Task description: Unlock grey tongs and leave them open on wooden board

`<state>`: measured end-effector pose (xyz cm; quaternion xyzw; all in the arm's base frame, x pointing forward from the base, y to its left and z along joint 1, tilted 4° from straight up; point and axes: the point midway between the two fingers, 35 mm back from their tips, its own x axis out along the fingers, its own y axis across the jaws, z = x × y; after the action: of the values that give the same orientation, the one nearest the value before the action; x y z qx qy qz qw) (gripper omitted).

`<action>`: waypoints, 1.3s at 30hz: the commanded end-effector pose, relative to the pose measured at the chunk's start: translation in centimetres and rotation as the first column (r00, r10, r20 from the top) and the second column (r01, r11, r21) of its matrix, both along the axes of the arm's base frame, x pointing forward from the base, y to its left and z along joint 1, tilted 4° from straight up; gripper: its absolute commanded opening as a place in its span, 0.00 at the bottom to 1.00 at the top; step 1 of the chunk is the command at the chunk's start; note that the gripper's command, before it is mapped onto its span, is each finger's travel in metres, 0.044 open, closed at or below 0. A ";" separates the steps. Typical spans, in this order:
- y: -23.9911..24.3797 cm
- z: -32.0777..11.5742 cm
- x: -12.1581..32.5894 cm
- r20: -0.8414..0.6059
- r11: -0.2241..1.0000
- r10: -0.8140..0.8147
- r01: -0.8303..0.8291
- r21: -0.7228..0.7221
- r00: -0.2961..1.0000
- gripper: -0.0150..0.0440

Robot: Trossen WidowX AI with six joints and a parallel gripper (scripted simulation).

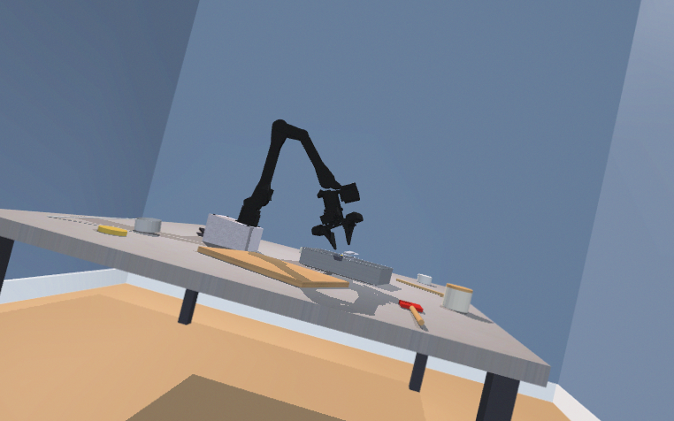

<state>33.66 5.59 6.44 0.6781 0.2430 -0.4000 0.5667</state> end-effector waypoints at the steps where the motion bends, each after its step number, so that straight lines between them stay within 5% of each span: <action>1: 0.0 -0.4 0.4 0.000 1.000 0.007 -0.007 0.002 1.000 0.69; 39: -0.8 -5.6 3.8 0.002 1.000 0.007 -0.007 0.001 1.000 0.69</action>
<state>37.20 4.99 1.26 0.6798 0.2453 -0.3966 0.5661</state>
